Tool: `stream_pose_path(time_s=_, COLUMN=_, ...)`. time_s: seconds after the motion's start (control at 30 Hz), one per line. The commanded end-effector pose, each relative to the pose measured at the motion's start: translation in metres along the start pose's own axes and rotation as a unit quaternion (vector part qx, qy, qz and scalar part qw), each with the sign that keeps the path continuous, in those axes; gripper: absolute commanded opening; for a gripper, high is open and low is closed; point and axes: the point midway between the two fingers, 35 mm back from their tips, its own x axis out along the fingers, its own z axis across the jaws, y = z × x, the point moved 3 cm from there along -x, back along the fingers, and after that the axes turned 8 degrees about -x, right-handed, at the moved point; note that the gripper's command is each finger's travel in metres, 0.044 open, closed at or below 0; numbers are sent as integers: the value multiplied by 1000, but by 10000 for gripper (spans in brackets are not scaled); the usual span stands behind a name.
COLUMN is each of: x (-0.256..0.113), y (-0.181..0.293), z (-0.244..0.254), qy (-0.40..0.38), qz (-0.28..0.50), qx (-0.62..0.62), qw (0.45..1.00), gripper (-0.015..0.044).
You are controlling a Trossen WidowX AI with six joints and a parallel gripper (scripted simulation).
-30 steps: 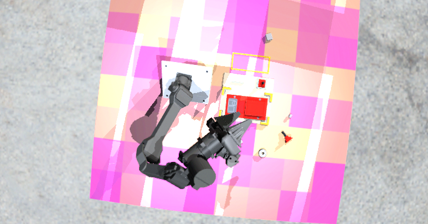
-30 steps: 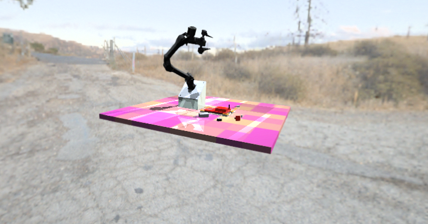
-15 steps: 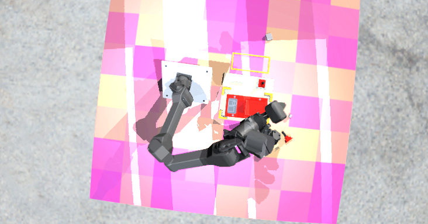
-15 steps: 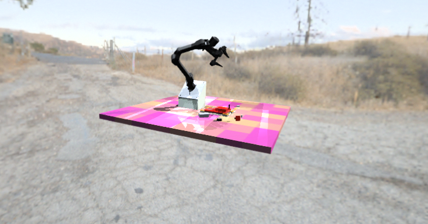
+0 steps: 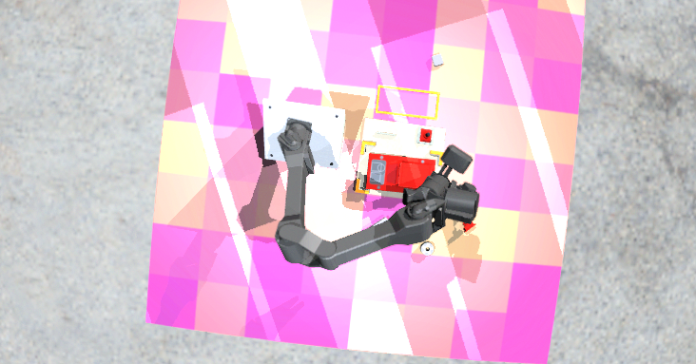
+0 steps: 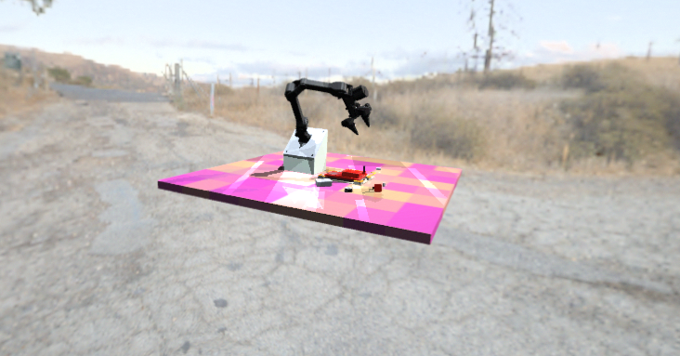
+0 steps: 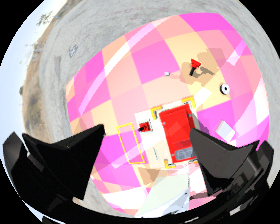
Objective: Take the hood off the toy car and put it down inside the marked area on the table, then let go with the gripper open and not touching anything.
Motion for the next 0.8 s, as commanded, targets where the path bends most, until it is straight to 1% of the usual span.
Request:
stream_pose_path(time_s=0.0, x=51, y=19, z=-18, qy=66, qz=62, qx=-75, qw=993, gripper=440)
stream_pose_path(time_s=0.23, x=117, y=56, z=-52, qy=145, qz=170, qx=-194, qw=955, gripper=440)
stream_pose_path(time_s=0.3, x=129, y=62, z=-58, qy=156, qz=193, qx=-217, qw=944, gripper=440)
stream_pose_path(time_s=0.77, x=130, y=67, z=-60, qy=157, qz=196, qx=-220, qw=943, gripper=440)
